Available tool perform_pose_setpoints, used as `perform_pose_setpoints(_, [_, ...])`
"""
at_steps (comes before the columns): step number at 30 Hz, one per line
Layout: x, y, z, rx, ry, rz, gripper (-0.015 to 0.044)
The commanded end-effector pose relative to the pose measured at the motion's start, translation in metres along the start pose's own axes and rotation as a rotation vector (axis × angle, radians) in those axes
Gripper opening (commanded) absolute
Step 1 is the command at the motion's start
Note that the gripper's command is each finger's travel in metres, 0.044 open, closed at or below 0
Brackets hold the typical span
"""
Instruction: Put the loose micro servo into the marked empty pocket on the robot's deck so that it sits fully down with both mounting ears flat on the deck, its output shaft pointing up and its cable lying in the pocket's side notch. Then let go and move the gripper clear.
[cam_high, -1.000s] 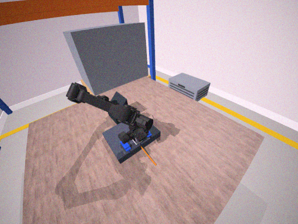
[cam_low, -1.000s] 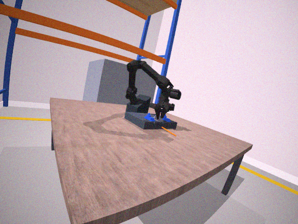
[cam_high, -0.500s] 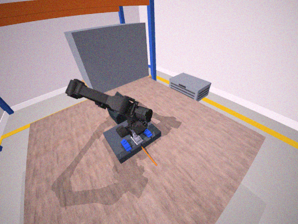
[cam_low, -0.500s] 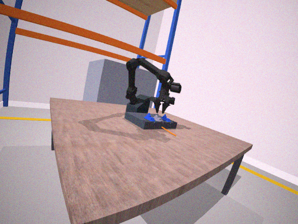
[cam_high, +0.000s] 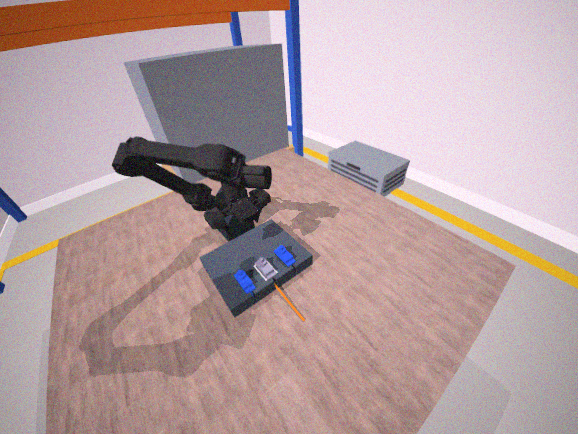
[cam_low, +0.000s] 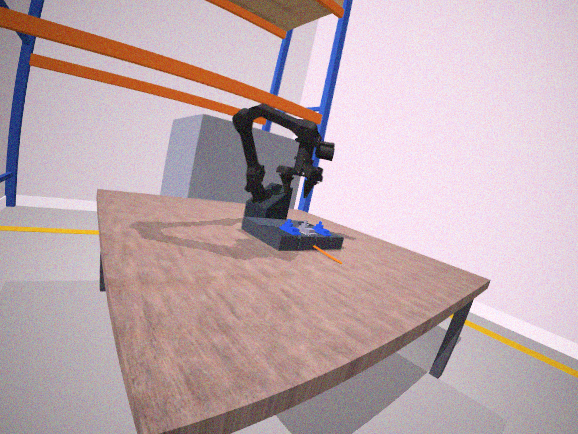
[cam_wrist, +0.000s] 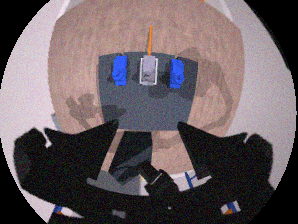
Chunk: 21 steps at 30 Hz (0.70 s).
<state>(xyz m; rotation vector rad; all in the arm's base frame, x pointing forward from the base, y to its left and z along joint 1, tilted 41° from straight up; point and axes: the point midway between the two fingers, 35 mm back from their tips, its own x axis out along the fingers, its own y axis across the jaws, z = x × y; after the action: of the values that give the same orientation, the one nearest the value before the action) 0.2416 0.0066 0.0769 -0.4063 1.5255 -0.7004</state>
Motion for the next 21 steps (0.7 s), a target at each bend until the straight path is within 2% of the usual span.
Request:
perform_pose_setpoints(1, [-0.016,0.001,0.0,0.004,-0.006,0.007,0.044])
perform_pose_setpoints(6, [-0.046,0.0,-0.001,0.0,-0.014,0.009,0.044])
perform_pose_setpoints(21, [-0.046,0.0,-0.001,0.0,-0.014,0.009,0.044])
